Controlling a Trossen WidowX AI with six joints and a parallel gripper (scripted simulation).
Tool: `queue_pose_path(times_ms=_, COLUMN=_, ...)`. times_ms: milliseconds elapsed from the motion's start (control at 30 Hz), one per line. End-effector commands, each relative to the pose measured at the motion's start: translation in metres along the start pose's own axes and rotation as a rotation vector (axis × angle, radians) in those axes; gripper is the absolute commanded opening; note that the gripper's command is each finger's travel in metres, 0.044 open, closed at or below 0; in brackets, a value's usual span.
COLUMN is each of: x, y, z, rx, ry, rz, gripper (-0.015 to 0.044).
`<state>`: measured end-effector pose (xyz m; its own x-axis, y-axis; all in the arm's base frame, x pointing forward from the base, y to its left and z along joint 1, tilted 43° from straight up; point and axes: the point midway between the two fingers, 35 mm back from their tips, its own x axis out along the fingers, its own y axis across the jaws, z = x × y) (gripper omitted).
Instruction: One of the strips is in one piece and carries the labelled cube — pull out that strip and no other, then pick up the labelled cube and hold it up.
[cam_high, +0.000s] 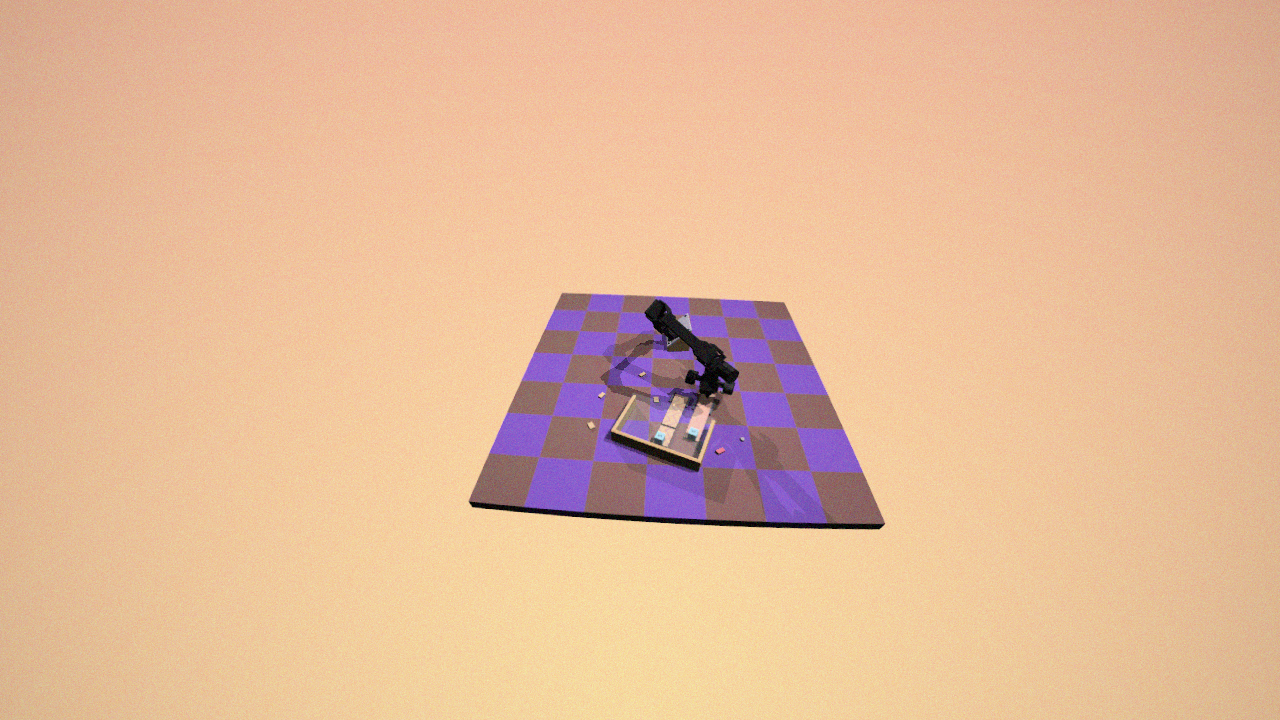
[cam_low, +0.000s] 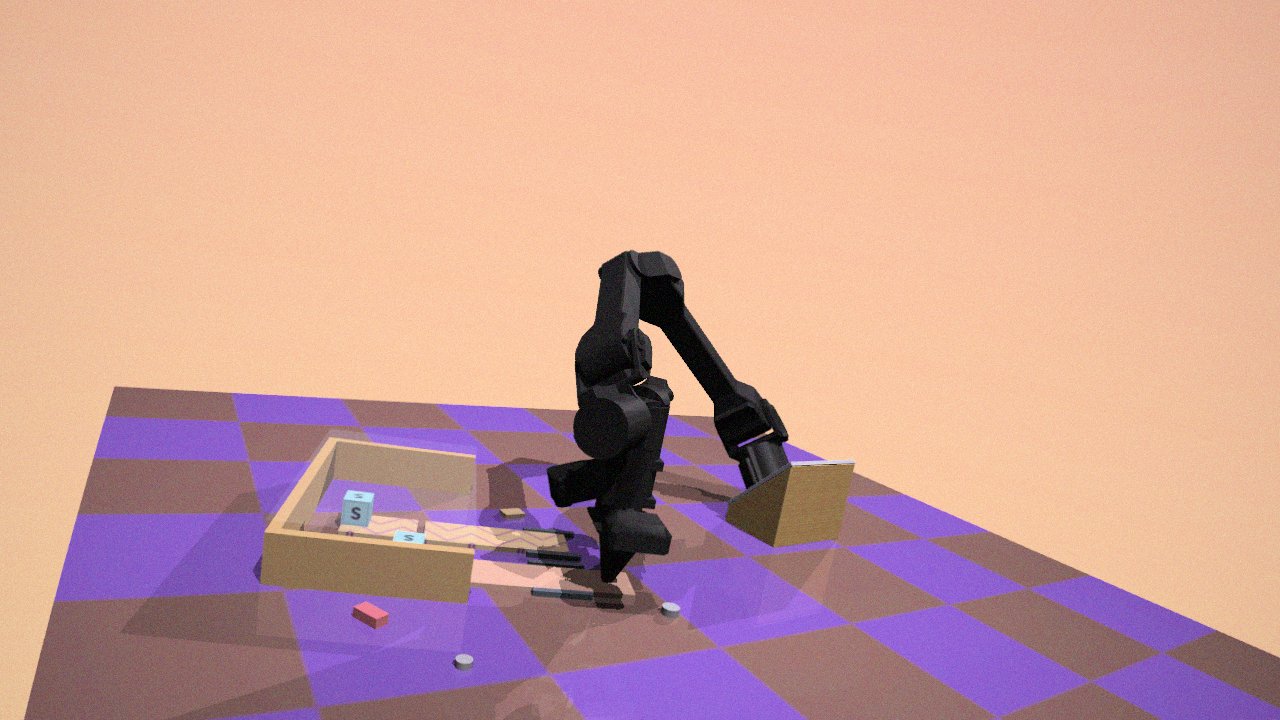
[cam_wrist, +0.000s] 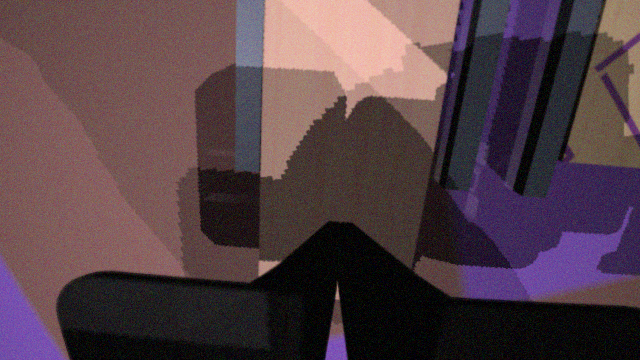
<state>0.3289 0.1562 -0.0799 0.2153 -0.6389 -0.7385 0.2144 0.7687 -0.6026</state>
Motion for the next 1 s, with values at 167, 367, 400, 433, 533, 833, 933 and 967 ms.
queue_pose_path(times_ms=167, x=0.003, y=-0.001, z=-0.021, rx=-0.007, ry=0.021, rz=-0.004, gripper=0.0)
queue_pose_path(times_ms=367, x=0.003, y=-0.001, z=-0.03, rx=-0.008, ry=0.022, rz=-0.004, gripper=0.0)
queue_pose_path(times_ms=400, x=0.003, y=-0.001, z=-0.031, rx=-0.008, ry=0.022, rz=-0.004, gripper=0.0)
queue_pose_path(times_ms=433, x=0.003, y=-0.001, z=-0.033, rx=-0.008, ry=0.022, rz=-0.004, gripper=0.0)
queue_pose_path(times_ms=533, x=0.003, y=-0.001, z=-0.037, rx=-0.008, ry=0.022, rz=-0.004, gripper=0.0)
queue_pose_path(times_ms=833, x=0.003, y=0.0, z=-0.051, rx=-0.008, ry=0.023, rz=-0.003, gripper=0.0)
queue_pose_path(times_ms=933, x=0.003, y=0.0, z=-0.055, rx=-0.009, ry=0.023, rz=-0.003, gripper=0.0)
queue_pose_path(times_ms=967, x=0.003, y=0.0, z=-0.057, rx=-0.009, ry=0.023, rz=-0.003, gripper=0.0)
